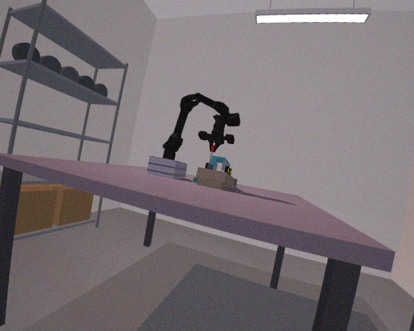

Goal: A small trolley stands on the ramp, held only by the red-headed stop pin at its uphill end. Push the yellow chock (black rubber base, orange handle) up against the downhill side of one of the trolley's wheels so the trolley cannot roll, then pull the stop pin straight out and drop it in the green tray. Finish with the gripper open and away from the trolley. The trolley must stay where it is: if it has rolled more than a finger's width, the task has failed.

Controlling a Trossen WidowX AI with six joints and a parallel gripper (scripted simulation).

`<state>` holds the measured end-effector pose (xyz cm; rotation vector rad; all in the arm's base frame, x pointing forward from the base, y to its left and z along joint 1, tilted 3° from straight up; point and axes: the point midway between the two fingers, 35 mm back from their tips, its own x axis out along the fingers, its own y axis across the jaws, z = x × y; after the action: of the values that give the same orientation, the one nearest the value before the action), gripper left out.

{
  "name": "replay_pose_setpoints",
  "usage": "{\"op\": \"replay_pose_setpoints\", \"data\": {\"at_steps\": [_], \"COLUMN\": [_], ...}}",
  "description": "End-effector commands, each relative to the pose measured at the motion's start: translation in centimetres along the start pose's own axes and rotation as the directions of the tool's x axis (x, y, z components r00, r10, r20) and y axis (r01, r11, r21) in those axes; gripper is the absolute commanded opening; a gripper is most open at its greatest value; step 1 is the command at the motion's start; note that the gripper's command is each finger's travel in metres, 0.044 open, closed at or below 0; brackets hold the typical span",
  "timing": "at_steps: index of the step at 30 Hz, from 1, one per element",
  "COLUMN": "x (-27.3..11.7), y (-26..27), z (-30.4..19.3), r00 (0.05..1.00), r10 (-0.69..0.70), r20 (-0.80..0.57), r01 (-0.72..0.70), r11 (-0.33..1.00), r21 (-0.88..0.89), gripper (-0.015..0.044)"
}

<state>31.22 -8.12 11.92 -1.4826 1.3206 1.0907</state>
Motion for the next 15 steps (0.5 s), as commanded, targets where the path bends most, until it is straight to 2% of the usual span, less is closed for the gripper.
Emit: {"op": "replay_pose_setpoints", "data": {"at_steps": [1,15], "x": [0.0,0.2], "y": [-0.1,3.9], "z": [-0.6,-0.6], "r00": [1.000,1.000], "r10": [-0.002,0.002], "r20": [0.000,0.000], "r01": [0.002,-0.002], "r11": [1.000,1.000], "r21": [-0.003,-0.004], "gripper": [0.0000,0.0000]}}
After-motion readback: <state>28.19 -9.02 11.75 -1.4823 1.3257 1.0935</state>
